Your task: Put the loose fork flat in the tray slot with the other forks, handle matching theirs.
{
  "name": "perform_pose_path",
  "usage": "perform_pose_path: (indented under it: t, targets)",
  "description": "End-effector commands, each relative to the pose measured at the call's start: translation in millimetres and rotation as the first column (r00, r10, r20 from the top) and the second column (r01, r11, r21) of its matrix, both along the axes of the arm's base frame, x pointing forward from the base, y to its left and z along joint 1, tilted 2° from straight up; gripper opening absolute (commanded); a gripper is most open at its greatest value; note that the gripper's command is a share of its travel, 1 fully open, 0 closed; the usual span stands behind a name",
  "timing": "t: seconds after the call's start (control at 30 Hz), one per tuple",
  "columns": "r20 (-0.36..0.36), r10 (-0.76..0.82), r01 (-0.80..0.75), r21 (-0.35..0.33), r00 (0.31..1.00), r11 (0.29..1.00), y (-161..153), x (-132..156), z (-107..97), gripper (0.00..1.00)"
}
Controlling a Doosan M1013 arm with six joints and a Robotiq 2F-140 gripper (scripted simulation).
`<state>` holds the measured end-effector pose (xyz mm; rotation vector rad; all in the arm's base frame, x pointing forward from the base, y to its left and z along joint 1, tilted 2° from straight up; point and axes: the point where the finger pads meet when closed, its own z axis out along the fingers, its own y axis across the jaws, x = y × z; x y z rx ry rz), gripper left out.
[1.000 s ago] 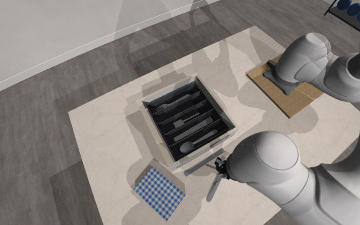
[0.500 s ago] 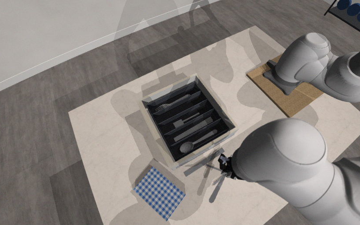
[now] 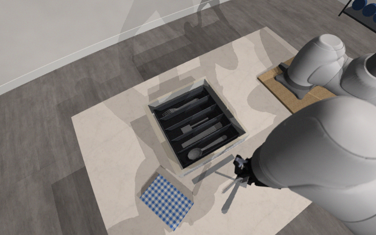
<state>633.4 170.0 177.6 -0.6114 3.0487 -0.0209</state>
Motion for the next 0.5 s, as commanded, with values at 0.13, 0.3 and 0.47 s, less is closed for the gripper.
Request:
perform_pose_path:
  t: [0.13, 0.3, 0.47]
  targets:
    - [0.000, 0.000, 0.000, 0.000, 1.000, 1.000, 0.1, -0.7, 20.6, 0.02]
    - [0.000, 0.000, 0.000, 0.000, 1.000, 1.000, 0.2, -1.0, 30.5, 0.02]
    - [0.000, 0.000, 0.000, 0.000, 1.000, 1.000, 0.2, -1.1, 33.9, 0.02]
